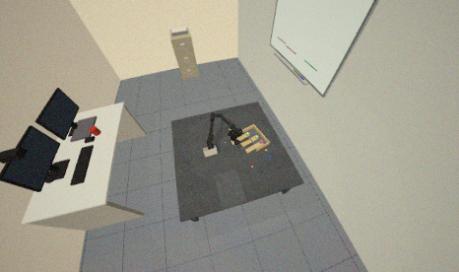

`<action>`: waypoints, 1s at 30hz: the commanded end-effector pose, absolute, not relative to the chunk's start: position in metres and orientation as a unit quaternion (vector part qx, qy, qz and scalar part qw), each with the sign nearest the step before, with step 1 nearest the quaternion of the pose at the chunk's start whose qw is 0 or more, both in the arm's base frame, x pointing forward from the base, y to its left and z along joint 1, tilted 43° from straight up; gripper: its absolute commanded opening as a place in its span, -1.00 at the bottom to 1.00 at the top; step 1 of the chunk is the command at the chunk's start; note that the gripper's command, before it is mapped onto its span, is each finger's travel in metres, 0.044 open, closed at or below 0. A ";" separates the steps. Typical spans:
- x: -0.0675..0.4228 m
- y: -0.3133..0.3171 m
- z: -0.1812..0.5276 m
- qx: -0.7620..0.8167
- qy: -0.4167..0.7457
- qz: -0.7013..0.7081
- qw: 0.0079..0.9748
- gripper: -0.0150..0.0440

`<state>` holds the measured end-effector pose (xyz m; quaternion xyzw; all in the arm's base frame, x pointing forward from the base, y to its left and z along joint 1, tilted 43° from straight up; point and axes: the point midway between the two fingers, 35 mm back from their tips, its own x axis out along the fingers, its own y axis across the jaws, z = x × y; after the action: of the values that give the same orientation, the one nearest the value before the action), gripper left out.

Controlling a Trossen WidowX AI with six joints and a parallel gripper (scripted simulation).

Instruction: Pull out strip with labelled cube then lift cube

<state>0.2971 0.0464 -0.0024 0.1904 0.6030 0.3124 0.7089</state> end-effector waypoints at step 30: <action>0.241 0.044 -0.014 0.190 0.611 0.313 0.702 -0.49</action>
<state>0.2524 0.0418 -0.0106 0.1910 0.6031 0.3121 0.7087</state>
